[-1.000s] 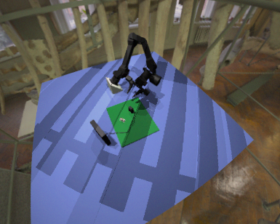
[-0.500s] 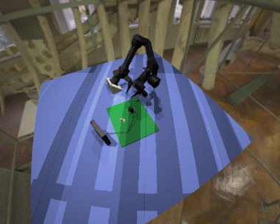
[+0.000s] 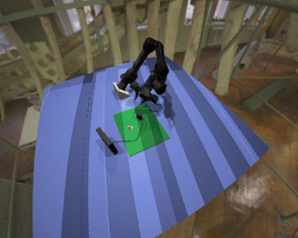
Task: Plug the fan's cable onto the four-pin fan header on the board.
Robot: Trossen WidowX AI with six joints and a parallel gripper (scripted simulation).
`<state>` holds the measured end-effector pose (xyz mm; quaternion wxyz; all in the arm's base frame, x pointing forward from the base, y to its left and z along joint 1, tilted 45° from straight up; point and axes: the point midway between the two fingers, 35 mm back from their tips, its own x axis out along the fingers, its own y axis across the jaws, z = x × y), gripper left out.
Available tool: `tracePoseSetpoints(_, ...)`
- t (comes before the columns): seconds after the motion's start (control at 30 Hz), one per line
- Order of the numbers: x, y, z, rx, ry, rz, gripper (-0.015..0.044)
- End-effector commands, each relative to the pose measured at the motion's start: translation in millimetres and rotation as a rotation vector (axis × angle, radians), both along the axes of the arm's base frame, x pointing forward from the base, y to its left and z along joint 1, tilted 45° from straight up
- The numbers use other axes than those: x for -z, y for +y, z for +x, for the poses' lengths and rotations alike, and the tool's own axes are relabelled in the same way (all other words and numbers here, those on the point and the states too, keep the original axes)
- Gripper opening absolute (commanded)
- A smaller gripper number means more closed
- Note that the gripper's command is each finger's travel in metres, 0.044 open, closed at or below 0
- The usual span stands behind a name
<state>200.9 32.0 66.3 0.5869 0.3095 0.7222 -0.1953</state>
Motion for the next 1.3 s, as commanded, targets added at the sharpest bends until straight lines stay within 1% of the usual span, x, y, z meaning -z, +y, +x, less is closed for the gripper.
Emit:
tracePoseSetpoints(0.0, -3.8, -0.2, 4.3, -0.012, 0.012, 0.108, 0.0205)
tracePoseSetpoints(0.33, -14.3, -4.6, 17.3, -0.012, -0.014, 0.336, 0.0205)
tracePoseSetpoints(0.67, -28.5, -16.4, 35.5, 0.015, -0.112, 0.550, 0.0205)
tracePoseSetpoints(0.73, -29.5, -17.5, 36.9, 0.018, -0.121, 0.563, 0.0205)
tracePoseSetpoints(0.77, -24.8, -13.9, 31.4, 0.010, -0.086, 0.507, 0.0205)
tracePoseSetpoints(0.8, -24.8, -13.9, 31.4, 0.010, -0.086, 0.507, 0.0205)
tracePoseSetpoints(0.9, -24.8, -13.9, 31.4, 0.010, -0.086, 0.507, 0.0284)
tracePoseSetpoints(0.97, -27.3, -19.1, 36.1, -0.034, -0.115, 0.518, 0.0336)
tracePoseSetpoints(1.1, -35.4, -51.9, 57.4, -0.285, -0.258, 0.538, 0.0440)
tracePoseSetpoints(1.27, -42.1, -99.0, 77.3, -0.613, -0.448, 0.554, 0.0440)
